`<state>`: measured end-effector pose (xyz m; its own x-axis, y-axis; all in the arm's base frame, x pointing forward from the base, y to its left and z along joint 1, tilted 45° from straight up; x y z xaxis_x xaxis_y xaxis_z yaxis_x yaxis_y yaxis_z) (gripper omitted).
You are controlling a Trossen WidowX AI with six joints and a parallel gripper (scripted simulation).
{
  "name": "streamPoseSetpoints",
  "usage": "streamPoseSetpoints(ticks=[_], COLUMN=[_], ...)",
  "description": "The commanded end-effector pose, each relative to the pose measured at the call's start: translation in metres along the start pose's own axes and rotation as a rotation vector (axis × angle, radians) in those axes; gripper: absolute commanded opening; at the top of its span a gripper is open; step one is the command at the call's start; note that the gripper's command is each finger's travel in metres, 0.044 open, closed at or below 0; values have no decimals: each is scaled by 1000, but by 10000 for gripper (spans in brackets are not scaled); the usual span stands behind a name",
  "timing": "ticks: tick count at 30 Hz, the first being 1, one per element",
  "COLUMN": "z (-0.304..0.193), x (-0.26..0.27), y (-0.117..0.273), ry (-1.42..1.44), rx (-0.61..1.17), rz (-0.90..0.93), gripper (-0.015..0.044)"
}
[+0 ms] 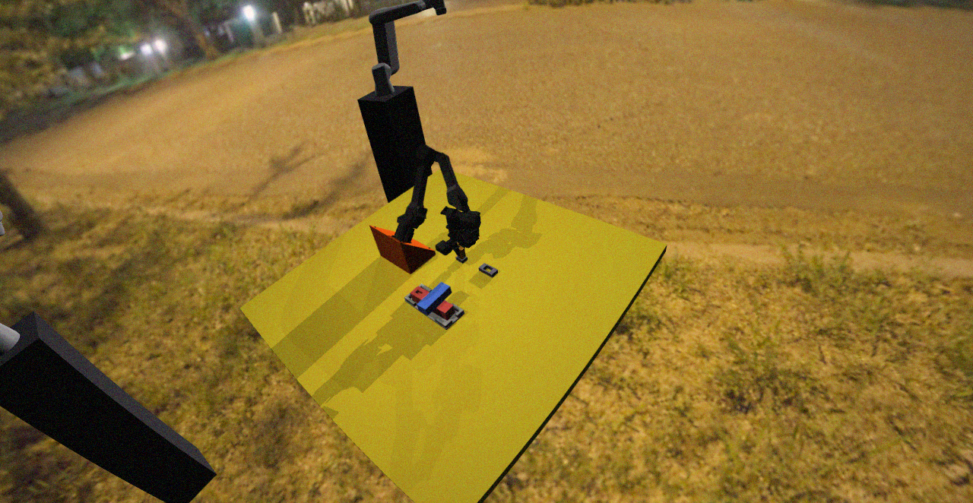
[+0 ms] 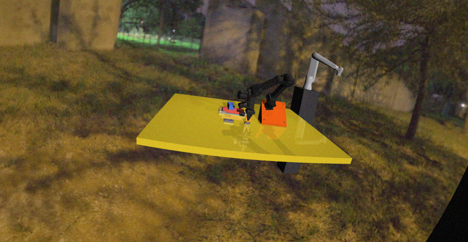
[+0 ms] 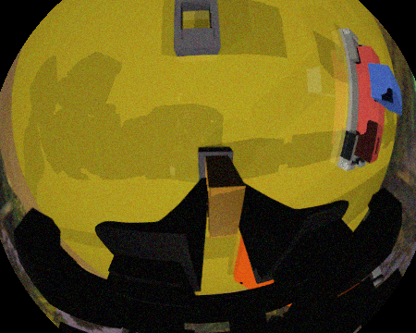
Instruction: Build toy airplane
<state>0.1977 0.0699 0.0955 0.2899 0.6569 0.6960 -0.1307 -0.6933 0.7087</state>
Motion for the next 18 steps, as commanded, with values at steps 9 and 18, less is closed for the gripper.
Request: streamPoseSetpoints(ticks=[9, 18], z=[8, 9], x=[-3, -5], y=[32, 60], ry=[0, -7], rx=[-9, -12], rz=[-23, -25], gripper=[0, 0])
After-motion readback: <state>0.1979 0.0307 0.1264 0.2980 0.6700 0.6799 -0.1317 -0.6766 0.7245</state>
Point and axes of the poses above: the point midway between the two fingers, 35 mm back from their tips, its own y axis back along the fingers, its own x axis across the jaws, z = x × y, the point moved 5 cm from there along y, back along the fingers, and after that the axes turned 6 degrees about -y, right-handed, at the moved point
